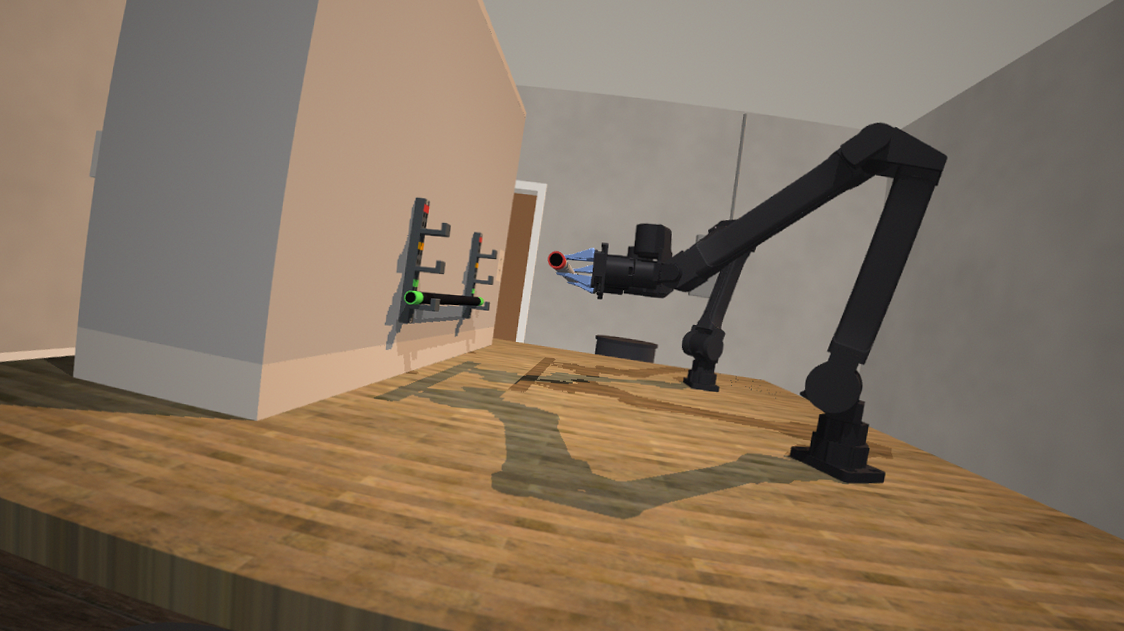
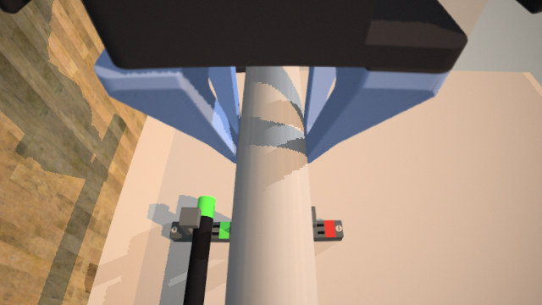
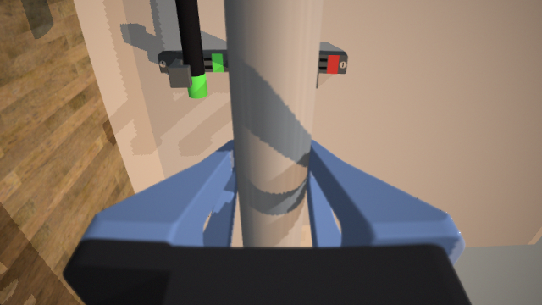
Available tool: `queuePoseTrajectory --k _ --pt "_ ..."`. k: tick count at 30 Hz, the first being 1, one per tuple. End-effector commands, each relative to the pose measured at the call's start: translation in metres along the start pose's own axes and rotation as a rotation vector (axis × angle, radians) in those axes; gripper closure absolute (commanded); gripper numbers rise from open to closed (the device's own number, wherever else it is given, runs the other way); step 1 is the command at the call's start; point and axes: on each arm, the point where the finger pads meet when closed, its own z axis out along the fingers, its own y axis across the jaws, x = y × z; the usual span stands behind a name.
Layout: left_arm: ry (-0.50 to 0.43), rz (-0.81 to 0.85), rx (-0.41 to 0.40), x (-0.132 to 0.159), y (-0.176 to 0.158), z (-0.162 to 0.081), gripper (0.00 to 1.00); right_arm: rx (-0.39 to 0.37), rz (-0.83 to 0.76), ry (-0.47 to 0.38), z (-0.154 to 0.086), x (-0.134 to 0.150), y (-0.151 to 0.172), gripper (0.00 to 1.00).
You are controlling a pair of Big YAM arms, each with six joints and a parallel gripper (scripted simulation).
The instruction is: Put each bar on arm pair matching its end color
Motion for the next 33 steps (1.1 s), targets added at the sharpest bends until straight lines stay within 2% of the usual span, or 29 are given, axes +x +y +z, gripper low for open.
queuePoseTrajectory --k 1,33 --pt "0.014 -0.036 -0.073 0.0042 0.0341 -0.0013 1.0 0.055 0.031 0.015 -0.0025 0.0061 -0.022 1.0" --pt "0.014 -0.036 -0.073 0.004 0.0263 0.0022 1.0 0.055 0.031 0.015 0.0003 0.0062 -0.0159 1.0"
